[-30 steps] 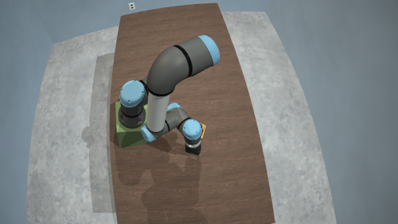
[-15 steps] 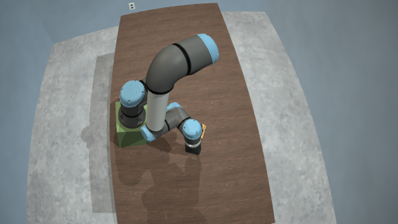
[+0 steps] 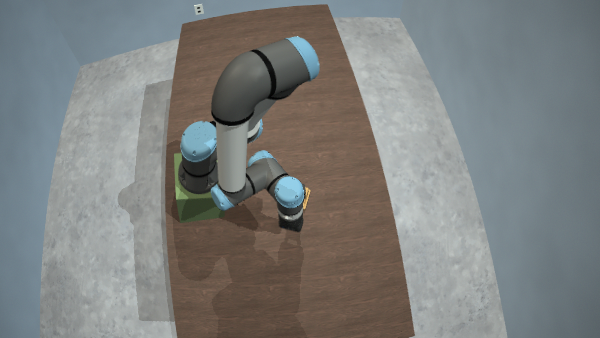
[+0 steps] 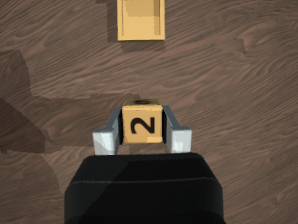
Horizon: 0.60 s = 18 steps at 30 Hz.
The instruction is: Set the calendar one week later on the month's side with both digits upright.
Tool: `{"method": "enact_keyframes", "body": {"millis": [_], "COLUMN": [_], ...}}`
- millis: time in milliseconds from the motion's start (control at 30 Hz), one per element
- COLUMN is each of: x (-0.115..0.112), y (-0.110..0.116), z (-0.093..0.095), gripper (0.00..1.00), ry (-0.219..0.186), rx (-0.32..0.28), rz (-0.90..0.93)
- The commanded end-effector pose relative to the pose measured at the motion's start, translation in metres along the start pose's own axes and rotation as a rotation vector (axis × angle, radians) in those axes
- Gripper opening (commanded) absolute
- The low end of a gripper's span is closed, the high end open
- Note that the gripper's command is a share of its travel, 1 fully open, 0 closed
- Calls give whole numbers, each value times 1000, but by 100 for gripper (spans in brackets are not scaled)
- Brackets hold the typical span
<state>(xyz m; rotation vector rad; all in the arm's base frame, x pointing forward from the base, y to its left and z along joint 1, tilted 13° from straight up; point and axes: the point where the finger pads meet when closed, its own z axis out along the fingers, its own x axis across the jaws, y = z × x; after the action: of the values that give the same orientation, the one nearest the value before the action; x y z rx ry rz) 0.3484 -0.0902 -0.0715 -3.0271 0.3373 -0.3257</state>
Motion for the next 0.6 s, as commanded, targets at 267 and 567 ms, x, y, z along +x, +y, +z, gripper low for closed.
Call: {"method": "enact_keyframes", "body": {"millis": [267,567], "x": [0,0], "y": [0,0], "z": [-30,-54], "gripper": [60,60], "ry": [1,1], "rx": [-1,-1], "rz": [0,0]}}
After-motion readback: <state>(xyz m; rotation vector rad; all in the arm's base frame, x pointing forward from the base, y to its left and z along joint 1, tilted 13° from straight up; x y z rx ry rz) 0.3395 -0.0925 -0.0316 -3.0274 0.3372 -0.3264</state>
